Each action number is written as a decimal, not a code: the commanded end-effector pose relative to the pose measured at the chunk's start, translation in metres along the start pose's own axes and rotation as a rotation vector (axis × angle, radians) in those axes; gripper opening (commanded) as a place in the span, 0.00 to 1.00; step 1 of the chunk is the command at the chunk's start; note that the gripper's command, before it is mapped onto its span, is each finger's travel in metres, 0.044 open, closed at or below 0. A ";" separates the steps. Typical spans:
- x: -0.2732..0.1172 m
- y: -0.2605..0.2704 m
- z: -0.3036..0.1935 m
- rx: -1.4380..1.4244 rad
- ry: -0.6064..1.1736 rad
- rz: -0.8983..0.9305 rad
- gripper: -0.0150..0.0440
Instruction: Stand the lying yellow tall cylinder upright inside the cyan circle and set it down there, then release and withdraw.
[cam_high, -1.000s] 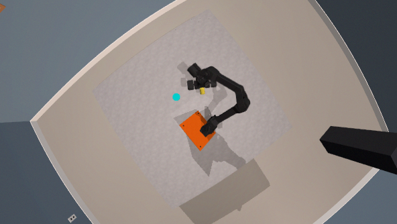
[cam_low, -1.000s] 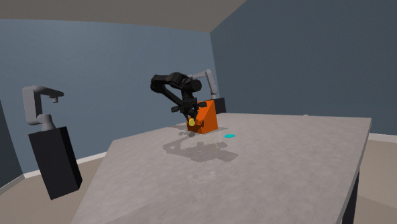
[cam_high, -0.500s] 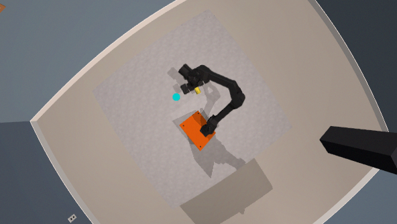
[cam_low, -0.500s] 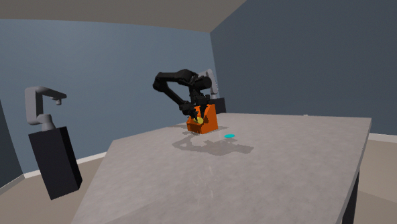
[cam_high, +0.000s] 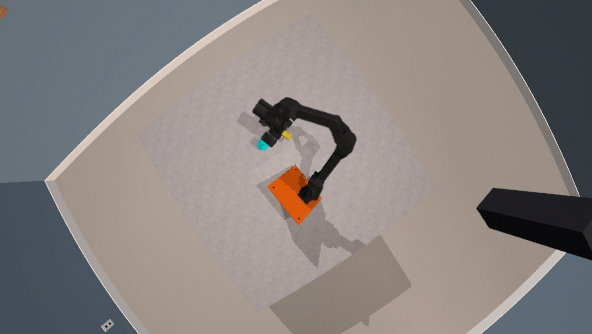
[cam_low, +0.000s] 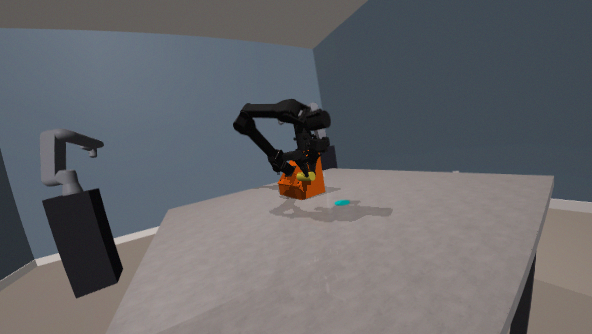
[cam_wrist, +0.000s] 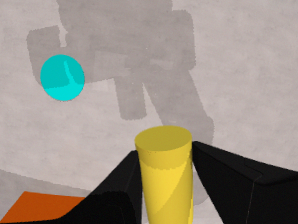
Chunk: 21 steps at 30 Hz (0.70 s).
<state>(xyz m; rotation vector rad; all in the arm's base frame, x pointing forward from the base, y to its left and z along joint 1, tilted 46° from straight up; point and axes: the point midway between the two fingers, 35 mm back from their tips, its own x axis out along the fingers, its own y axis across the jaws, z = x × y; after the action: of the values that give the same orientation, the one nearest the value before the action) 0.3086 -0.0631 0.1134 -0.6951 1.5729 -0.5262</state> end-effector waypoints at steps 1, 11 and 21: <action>-0.003 0.011 0.009 -0.100 -0.005 0.005 0.43; -0.005 0.039 0.024 -0.350 -0.004 0.003 0.43; -0.007 0.070 0.037 -0.599 -0.001 -0.001 0.43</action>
<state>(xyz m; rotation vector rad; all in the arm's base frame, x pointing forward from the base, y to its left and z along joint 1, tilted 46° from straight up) 0.3328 -0.0148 0.0712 -1.0893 1.7276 -0.1085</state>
